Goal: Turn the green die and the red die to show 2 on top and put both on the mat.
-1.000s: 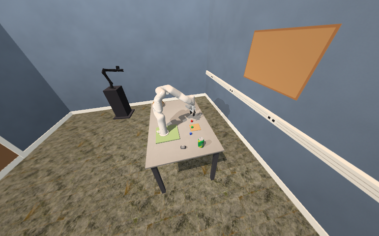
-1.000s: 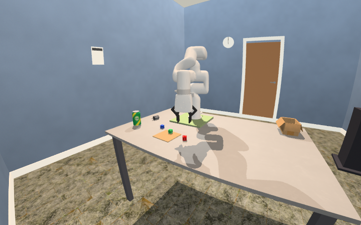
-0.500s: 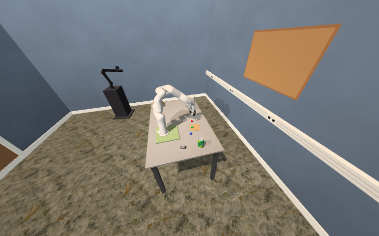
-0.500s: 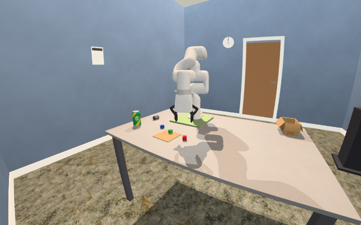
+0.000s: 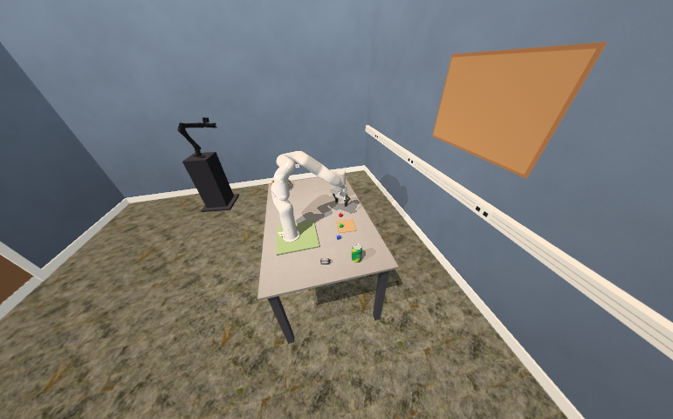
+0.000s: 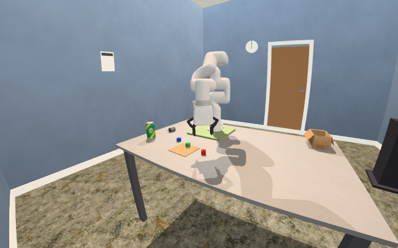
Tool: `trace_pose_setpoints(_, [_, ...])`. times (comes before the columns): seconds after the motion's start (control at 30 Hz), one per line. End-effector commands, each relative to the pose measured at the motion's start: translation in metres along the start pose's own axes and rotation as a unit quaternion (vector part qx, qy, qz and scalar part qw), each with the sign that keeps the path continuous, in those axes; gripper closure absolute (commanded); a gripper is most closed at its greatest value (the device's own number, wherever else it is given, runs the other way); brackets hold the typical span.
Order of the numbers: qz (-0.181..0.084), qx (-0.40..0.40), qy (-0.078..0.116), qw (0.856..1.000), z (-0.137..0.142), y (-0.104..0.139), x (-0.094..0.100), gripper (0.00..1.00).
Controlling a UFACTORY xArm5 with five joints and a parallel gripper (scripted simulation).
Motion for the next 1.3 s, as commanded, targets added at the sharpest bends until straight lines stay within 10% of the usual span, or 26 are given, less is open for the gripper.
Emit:
trace_pose_setpoints(0.0, [-0.002, 0.087, -0.001, 0.996, 0.000, 0.000, -0.002, 0.00])
trace_pose_setpoints(0.87, [-0.002, 0.382, -0.002, 0.924, 0.003, -0.004, -0.015, 0.00])
trace_pose_setpoints(1.27, [-0.001, 0.532, -0.002, 0.847, 0.004, -0.007, -0.022, 0.00])
Point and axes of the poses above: the point where the finger pads meet when closed, its own x axis back along the fingers, its own z axis across the jaws, y = z × x, the point moved 3 cm from there along x, back along the fingers, and after that the axes turned 4 degrees about x, right-handed, at the moved point
